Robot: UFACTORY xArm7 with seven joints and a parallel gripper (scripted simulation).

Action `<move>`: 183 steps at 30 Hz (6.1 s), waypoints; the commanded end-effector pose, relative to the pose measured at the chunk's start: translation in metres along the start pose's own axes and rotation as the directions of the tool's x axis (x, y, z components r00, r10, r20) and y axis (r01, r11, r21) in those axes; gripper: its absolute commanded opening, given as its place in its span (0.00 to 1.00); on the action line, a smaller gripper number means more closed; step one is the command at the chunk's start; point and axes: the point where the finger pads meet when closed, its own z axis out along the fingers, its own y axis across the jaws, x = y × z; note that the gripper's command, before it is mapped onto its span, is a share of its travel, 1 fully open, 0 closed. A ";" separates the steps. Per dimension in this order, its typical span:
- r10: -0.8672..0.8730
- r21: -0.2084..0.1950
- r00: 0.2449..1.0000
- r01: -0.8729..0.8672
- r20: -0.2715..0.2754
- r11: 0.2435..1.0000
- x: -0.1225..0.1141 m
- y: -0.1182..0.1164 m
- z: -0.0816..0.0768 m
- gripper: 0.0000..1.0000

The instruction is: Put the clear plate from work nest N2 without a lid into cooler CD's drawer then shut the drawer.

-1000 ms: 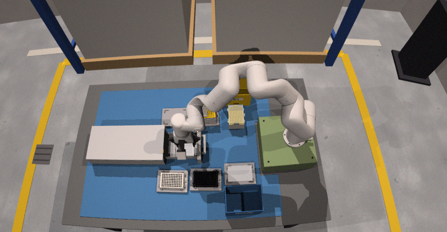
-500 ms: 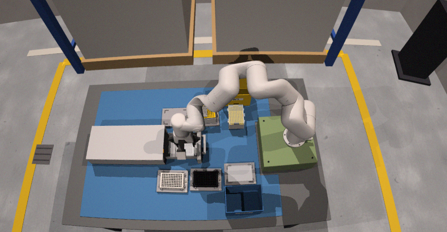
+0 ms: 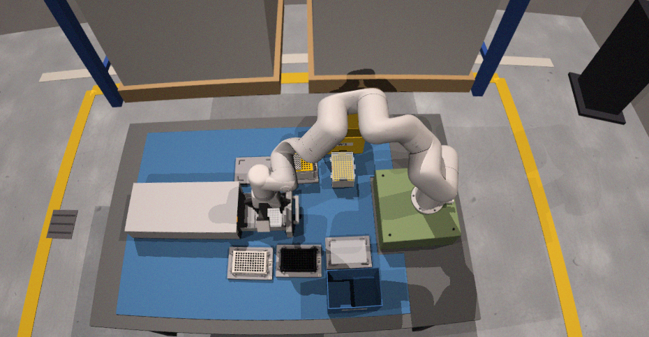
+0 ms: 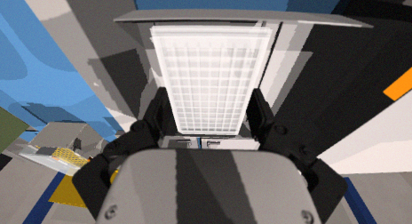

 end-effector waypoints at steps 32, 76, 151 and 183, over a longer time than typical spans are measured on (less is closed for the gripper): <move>0.000 -0.005 1.000 0.000 0.000 1.000 0.000 0.002 0.007 0.00; 0.000 -0.005 1.000 0.000 0.000 1.000 0.000 0.002 0.013 0.00; 0.000 -0.005 1.000 0.000 0.000 1.000 0.000 0.002 -0.003 1.00; 0.000 -0.005 1.000 0.000 0.000 1.000 0.000 0.002 -0.049 1.00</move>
